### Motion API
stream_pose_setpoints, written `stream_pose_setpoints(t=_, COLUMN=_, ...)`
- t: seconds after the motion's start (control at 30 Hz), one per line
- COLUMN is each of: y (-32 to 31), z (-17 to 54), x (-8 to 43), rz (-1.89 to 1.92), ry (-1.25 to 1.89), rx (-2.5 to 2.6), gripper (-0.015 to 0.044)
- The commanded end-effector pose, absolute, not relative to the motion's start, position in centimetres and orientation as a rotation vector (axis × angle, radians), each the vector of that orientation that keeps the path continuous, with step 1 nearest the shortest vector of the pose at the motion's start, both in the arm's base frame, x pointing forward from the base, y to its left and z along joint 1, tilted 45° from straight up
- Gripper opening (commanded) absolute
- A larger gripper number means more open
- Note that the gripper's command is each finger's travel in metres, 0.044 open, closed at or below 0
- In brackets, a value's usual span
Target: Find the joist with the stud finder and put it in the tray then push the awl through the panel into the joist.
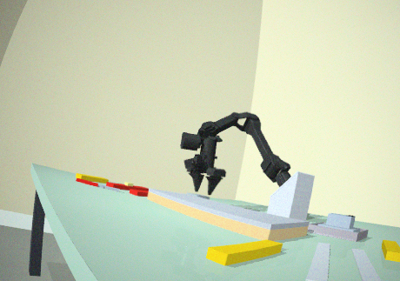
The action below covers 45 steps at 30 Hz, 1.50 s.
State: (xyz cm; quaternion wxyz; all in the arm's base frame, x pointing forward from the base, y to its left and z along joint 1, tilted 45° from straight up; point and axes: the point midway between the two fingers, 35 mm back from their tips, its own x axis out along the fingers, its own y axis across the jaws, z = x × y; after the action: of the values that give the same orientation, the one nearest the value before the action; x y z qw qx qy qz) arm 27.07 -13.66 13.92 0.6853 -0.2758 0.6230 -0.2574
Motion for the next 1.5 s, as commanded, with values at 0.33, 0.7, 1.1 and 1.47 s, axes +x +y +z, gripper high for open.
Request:
stream_pose_setpoints(t=0.33, y=-14.8, z=12.6, x=27.1, rz=-0.584, ry=1.396, rx=-0.614, gripper=0.044)
stream_pose_setpoints(t=0.7, y=-16.1, z=11.4, x=27.4, rz=-0.585, ry=1.396, rx=-0.615, gripper=0.044)
stream_pose_setpoints(t=1.1, y=-17.2, z=10.4, x=27.6, rz=-0.586, ry=1.395, rx=-0.621, gripper=0.044)
stream_pose_setpoints(t=1.47, y=-17.2, z=10.4, x=27.6, rz=-0.586, ry=1.395, rx=-0.621, gripper=0.023)
